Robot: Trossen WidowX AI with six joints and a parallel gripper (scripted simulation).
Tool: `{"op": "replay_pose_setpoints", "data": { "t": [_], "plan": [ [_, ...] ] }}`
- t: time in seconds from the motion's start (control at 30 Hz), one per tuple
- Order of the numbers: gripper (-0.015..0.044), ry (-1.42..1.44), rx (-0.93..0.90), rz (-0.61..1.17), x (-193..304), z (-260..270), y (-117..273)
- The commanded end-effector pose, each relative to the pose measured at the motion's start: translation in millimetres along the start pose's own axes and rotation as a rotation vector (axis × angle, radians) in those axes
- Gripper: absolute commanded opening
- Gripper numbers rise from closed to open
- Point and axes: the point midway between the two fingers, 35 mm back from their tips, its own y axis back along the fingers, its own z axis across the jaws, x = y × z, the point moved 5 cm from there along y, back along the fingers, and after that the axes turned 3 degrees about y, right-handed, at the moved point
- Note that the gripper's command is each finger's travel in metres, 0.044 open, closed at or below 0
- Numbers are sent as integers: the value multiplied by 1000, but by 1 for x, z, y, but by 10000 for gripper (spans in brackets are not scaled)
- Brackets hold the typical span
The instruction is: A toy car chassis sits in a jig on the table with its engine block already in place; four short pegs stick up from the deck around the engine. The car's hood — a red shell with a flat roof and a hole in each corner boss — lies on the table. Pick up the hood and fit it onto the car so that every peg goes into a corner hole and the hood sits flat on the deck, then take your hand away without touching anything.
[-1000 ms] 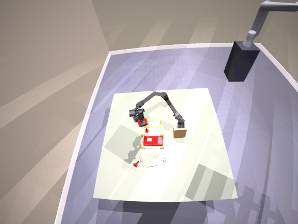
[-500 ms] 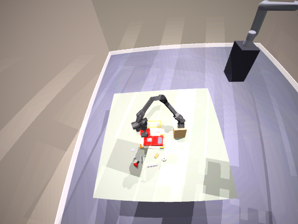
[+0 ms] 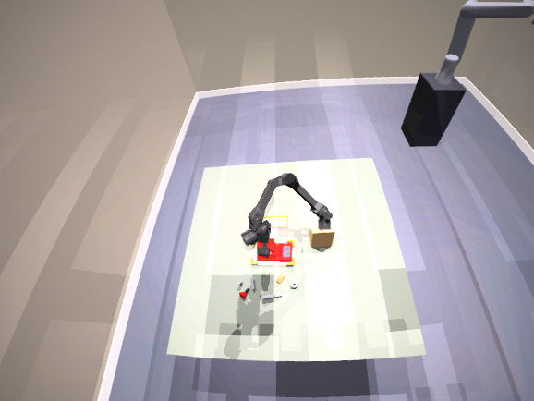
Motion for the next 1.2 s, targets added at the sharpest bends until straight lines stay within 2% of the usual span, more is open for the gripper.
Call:
{"op": "replay_pose_setpoints", "data": {
  "t": [0.0, 0.27, 1.17],
  "plan": [
    [0, -8, 2, 3, 0, 0, -9],
    [0, -10, 4, 1, 1, 0, -48],
    [0, -9, 6, 4, 1, 0, -50]
  ]
}}
